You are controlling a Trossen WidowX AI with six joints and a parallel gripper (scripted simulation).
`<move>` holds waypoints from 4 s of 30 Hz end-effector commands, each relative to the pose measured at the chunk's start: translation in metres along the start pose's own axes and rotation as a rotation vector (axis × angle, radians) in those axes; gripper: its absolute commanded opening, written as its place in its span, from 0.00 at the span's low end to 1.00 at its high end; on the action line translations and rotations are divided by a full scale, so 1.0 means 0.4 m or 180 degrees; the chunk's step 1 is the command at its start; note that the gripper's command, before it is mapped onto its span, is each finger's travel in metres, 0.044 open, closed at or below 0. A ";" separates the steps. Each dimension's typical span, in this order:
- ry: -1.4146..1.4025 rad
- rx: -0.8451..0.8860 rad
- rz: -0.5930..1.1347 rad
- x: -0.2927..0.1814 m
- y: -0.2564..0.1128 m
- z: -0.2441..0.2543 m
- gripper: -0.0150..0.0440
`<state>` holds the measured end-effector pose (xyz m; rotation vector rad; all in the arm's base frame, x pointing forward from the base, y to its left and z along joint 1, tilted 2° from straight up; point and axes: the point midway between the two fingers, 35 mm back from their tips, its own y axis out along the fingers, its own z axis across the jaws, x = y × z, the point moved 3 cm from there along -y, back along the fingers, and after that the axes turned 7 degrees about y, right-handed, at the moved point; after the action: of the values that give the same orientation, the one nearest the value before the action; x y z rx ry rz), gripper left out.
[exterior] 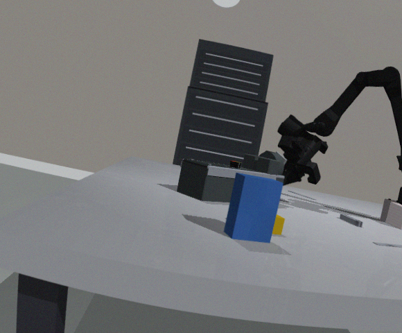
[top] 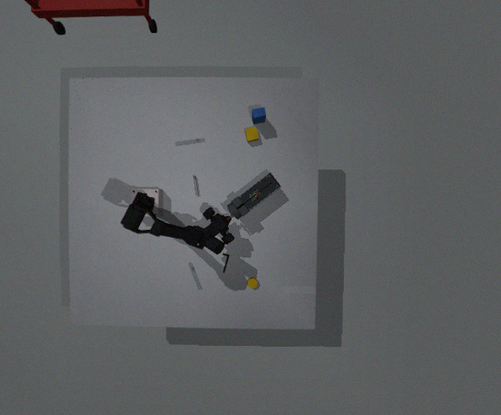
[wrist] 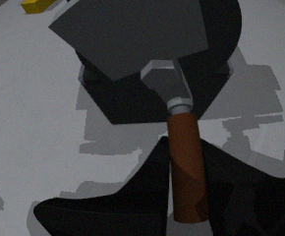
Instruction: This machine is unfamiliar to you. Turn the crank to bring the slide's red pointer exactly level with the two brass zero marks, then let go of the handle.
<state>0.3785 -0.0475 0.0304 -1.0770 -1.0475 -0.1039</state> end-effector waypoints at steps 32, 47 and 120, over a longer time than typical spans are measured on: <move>0.0037 0.0064 0.0025 -0.010 0.006 0.037 0.25; 0.0038 0.0065 0.0026 -0.009 0.002 0.053 0.25; 0.0040 0.0067 0.0026 0.073 -0.084 0.099 0.25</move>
<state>0.3501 -0.0208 0.0685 -1.0630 -1.0140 -0.0822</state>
